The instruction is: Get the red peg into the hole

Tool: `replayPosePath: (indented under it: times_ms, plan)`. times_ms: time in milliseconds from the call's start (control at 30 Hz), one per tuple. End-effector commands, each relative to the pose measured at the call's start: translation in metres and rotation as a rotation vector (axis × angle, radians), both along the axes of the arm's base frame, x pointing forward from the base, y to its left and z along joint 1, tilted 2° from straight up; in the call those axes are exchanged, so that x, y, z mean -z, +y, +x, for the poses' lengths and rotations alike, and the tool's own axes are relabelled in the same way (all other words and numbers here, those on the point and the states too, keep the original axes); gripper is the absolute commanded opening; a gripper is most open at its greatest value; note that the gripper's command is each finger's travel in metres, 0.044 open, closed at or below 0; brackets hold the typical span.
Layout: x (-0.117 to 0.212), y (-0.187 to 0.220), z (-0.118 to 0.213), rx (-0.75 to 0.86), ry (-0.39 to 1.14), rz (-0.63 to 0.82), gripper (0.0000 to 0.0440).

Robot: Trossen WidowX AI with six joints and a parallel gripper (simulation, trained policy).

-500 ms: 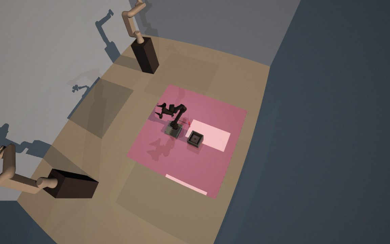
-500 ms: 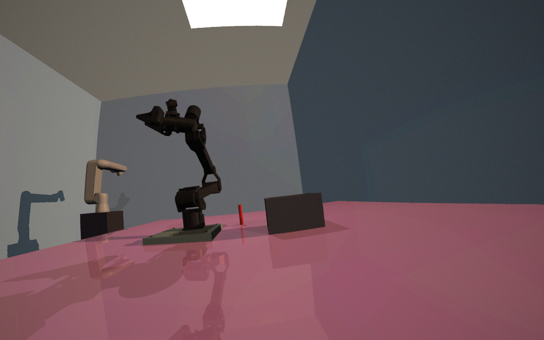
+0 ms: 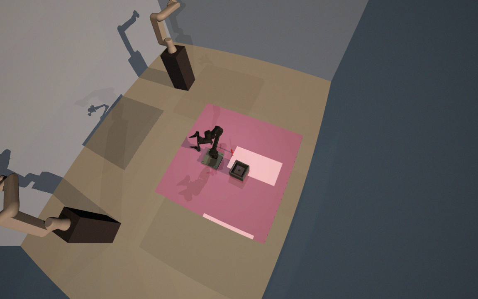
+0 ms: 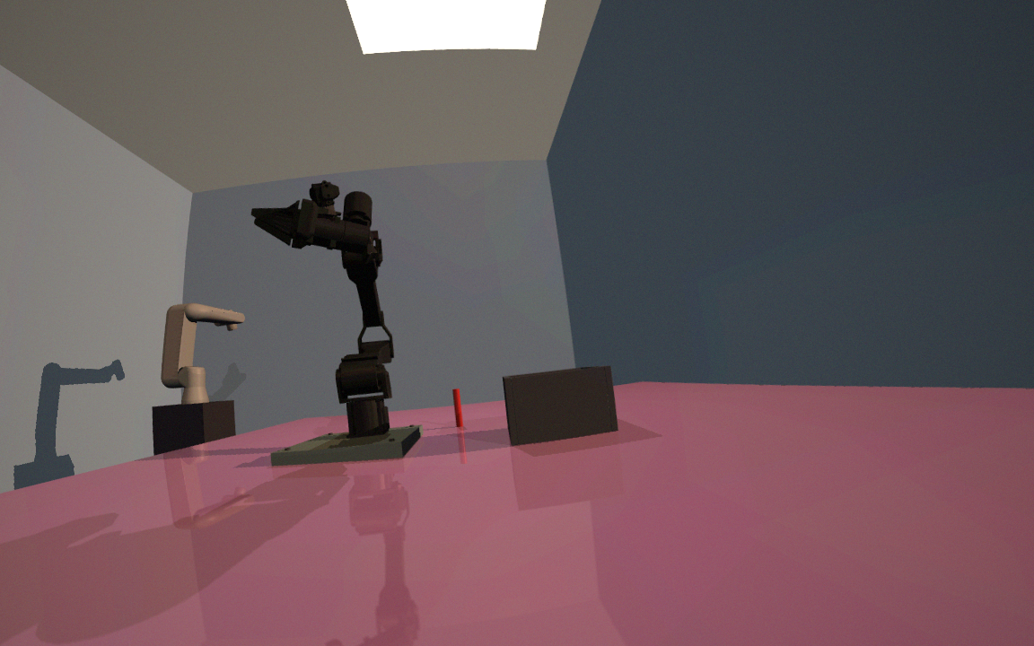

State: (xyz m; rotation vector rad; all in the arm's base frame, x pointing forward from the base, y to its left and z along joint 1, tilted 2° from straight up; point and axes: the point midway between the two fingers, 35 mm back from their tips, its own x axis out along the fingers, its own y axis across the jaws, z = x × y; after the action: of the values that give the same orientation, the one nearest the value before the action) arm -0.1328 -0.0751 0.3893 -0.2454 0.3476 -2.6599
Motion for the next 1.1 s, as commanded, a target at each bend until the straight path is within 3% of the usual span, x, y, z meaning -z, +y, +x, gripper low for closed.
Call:
replayPosePath:
  times_ms: [0, 567, 1067]
  plan:
    - [0.009, -0.028, 0.012, -0.123, -0.01, 0.067, 0.044]
    - [0.061, -0.109, 0.1, -0.644, -0.041, 0.338, 0.044]
    - [0.106, -0.112, 0.207, -1.105, -0.097, 0.55, 0.044]
